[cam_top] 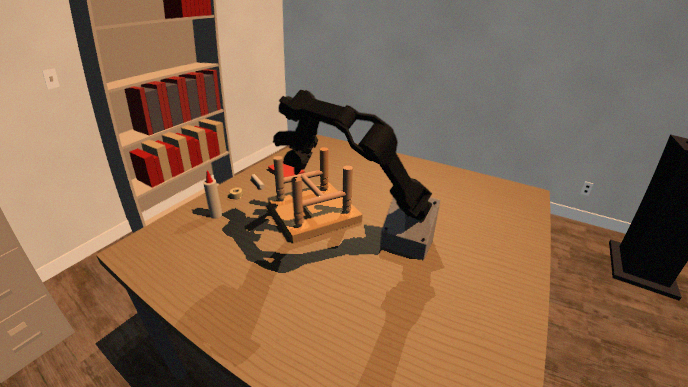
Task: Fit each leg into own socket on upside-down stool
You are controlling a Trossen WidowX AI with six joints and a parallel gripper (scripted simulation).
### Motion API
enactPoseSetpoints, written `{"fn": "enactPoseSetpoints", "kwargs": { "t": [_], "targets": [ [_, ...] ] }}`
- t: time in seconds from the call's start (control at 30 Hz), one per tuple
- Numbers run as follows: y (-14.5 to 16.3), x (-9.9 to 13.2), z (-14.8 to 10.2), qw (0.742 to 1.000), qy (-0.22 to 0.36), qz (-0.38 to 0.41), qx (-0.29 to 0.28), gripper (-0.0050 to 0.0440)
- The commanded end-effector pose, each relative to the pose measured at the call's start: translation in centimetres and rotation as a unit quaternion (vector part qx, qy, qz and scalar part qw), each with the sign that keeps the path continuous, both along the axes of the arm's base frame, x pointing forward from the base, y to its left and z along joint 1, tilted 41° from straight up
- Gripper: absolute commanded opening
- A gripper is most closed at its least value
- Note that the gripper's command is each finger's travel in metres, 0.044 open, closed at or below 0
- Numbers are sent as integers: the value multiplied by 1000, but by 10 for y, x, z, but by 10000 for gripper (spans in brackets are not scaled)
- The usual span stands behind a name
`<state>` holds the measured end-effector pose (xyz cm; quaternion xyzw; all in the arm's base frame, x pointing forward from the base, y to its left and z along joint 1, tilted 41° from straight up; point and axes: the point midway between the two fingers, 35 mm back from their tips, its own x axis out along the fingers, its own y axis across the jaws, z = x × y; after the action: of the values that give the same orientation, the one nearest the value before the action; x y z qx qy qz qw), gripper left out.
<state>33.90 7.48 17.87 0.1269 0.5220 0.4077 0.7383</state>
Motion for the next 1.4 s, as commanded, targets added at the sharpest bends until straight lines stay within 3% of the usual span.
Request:
{"fn": "enactPoseSetpoints", "kwargs": {
  "t": [0.0,1.37],
  "targets": [
    [5,-3,-5,1000,3,0,0,0],
    [22,-5,-26,1000,3,0,0,0]
  ]
}}
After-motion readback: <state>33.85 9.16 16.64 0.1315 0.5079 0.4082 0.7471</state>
